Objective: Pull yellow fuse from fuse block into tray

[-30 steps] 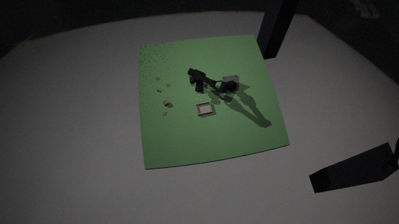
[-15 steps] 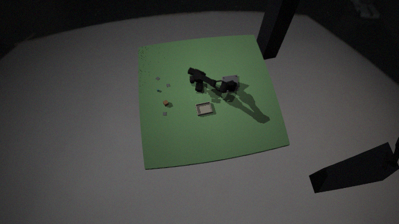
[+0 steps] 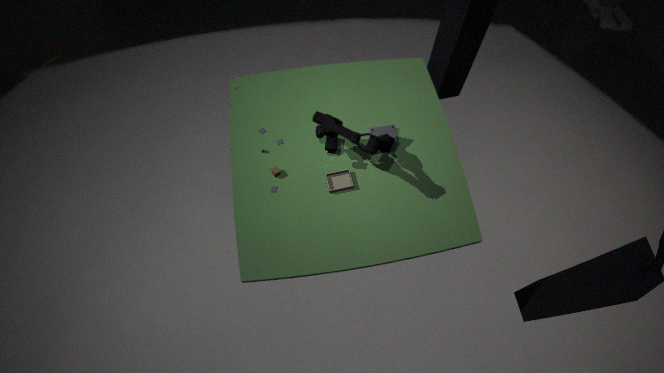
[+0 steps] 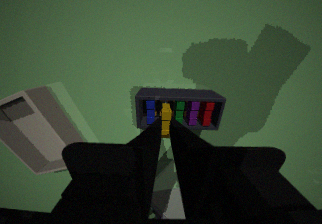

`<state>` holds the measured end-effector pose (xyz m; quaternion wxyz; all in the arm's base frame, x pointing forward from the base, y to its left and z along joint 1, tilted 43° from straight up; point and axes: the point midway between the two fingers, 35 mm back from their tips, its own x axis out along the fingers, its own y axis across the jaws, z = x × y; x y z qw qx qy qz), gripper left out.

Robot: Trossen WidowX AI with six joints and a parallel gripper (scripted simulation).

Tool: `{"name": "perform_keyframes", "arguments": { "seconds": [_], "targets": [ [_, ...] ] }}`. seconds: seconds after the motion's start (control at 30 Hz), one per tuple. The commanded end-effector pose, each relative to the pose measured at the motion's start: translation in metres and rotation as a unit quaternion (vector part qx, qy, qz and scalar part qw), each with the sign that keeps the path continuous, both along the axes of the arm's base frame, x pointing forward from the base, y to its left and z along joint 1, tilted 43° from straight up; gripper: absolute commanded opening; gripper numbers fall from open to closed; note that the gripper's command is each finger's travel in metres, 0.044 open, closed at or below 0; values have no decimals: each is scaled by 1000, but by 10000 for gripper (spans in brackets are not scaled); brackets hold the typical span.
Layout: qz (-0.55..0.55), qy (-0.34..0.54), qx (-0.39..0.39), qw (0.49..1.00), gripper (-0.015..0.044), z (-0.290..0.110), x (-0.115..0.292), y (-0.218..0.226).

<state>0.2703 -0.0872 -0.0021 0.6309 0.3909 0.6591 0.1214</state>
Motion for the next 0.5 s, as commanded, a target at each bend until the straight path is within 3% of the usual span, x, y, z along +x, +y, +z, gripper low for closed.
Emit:
{"name": "perform_keyframes", "arguments": {
  "seconds": [0.0, 0.47],
  "targets": [
    [2, -2, -2, 1000, 0, 2, 0, -2],
    [2, -1, -2, 1000, 0, 7, -1, -6]
  ]
}}
